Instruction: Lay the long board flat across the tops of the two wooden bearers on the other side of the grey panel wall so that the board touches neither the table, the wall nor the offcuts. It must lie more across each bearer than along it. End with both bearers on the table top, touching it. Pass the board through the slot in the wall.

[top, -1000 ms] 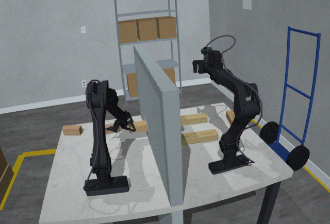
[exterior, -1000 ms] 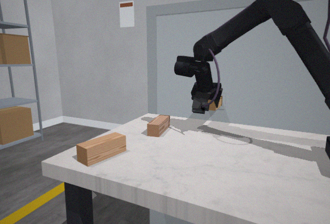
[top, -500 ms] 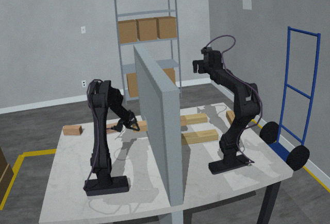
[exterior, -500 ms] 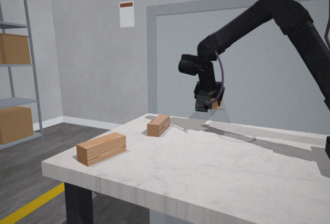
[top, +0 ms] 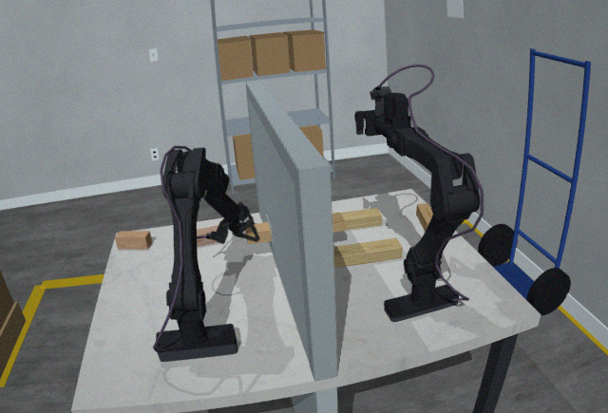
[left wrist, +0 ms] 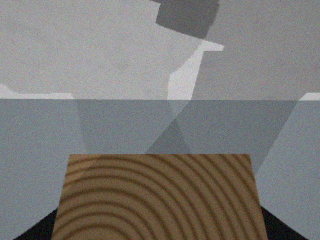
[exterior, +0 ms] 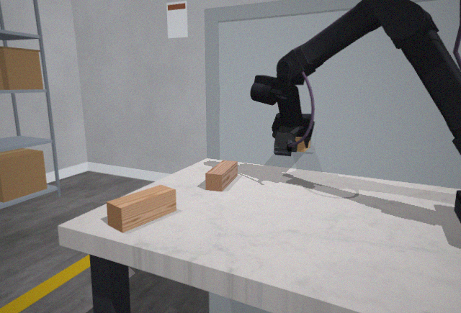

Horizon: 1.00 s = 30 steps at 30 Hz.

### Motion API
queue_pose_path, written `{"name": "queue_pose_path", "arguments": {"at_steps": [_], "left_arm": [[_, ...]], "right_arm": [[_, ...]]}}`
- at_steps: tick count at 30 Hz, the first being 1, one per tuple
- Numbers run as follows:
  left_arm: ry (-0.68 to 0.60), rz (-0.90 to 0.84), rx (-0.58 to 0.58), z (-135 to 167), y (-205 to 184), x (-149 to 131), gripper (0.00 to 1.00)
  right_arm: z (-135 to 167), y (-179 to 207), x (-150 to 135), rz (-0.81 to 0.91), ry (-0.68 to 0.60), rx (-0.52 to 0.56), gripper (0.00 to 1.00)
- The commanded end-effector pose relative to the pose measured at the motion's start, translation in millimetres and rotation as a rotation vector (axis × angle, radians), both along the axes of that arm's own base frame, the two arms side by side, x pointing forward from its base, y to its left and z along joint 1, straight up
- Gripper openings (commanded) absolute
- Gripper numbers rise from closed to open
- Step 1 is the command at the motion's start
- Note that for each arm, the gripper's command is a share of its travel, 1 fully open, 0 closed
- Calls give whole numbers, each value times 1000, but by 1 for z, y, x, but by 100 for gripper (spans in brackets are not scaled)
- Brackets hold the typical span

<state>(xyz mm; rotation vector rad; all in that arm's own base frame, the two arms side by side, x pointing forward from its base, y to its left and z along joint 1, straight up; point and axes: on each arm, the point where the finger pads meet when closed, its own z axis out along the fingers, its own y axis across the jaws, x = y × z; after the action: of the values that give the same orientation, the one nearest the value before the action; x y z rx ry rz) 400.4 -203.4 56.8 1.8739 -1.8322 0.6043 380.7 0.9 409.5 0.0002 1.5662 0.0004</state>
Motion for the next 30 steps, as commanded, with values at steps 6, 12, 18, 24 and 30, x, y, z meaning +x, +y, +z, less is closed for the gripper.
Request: {"name": "queue_pose_path", "arguments": {"at_steps": [6,12,18,24,30], "left_arm": [[-79,6,-70,50,-8,14,0],[-100,-1,-75,50,-13,19,0],[-144,-1,-86,59,-15,27,0],[-144,-8,-87,59,-19,24,0],[-143,-8,-87,60,-20,23,0]], "right_arm": [[28,-6,-10,-23,-64,-12,100],[28,-6,-10,-23,-64,-12,100],[28,-6,-10,-23,-64,-12,100],[28,-6,-10,-23,-64,-12,100],[28,-6,-10,-23,-64,-12,100]]}}
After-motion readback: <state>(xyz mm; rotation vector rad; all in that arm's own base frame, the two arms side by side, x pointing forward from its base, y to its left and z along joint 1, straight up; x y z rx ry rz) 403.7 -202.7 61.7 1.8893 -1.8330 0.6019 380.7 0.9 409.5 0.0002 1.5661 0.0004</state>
